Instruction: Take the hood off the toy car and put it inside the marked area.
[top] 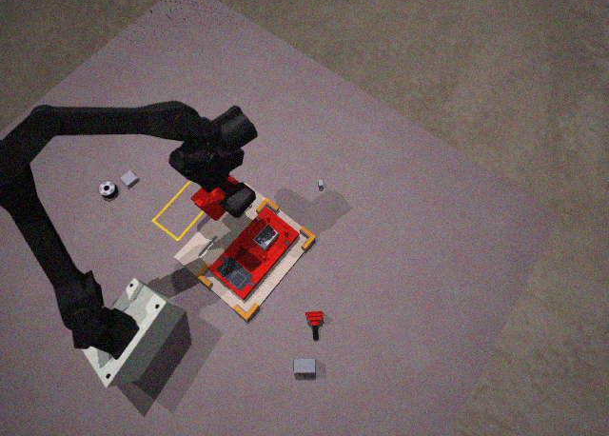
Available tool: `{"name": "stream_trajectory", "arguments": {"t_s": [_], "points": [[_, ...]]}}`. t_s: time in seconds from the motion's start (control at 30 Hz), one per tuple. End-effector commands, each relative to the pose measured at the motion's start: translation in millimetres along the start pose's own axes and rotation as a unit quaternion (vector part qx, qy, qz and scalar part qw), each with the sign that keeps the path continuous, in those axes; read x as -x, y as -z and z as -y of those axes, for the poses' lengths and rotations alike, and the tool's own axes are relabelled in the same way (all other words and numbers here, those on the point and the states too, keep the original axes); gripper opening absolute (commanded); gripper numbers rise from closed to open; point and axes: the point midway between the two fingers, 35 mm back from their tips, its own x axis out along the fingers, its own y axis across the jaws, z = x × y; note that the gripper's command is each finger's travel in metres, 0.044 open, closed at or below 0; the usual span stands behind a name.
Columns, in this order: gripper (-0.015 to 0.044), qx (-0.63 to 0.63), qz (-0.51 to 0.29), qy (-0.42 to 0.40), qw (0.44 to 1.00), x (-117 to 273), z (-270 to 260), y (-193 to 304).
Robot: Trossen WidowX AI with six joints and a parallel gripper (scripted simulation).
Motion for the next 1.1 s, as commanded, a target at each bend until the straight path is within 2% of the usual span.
{"name": "stream_trajectory", "arguments": {"t_s": [0.0, 0.37, 1.07], "points": [[0.0000, -0.002, -0.001, -0.005, 1.000, 1.2, -27.2, 10.4], [0.0000, 0.001, -0.003, -0.012, 1.000, 2.2, -79.1, 35.4], [0.0000, 0.001, -0.003, -0.011, 1.000, -12.7, -79.6, 34.4]]}}
